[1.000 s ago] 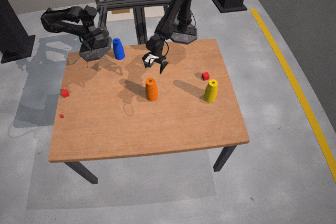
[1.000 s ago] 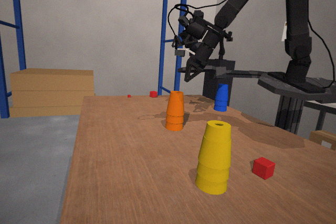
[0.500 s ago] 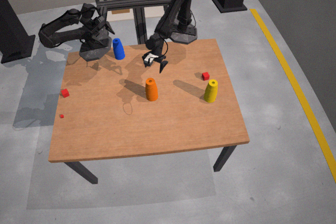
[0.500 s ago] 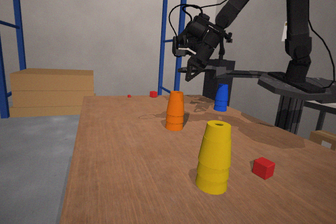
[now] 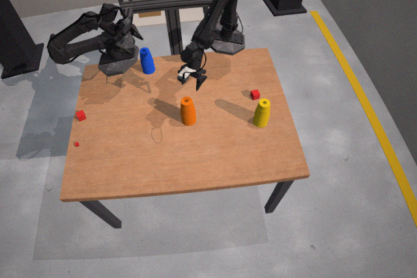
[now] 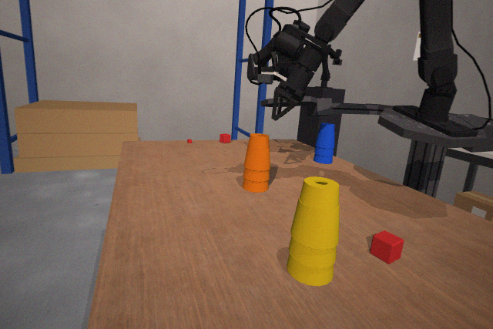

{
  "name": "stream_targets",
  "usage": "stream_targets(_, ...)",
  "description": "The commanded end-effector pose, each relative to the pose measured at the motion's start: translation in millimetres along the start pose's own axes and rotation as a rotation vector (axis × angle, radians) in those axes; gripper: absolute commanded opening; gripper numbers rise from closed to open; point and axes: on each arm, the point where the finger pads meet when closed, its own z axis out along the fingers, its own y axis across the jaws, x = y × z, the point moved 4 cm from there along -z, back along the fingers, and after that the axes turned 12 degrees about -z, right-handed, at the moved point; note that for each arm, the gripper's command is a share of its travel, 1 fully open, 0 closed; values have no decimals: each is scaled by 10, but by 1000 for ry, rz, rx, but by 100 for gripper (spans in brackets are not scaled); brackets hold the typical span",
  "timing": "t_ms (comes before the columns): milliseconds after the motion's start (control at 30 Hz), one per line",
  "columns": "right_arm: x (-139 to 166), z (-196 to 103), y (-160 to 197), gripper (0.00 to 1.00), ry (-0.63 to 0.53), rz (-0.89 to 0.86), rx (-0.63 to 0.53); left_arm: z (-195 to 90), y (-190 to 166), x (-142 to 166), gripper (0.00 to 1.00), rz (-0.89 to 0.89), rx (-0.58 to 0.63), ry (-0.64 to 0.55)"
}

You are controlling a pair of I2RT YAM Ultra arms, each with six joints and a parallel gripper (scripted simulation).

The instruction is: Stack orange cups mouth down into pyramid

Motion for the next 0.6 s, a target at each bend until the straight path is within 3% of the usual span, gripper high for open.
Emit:
stream_targets(0, 38, 13, -10, 100, -4, 0, 12, 60, -11, -82, 82, 58, 19, 22)
stream_targets(267, -7, -2, -4, 100, -11, 5, 5, 434, 34, -192, 82, 132, 37, 91)
stream_targets(567, -7, -2, -4, 100, -11, 5, 5, 492, -16, -230, 82, 138, 39, 94)
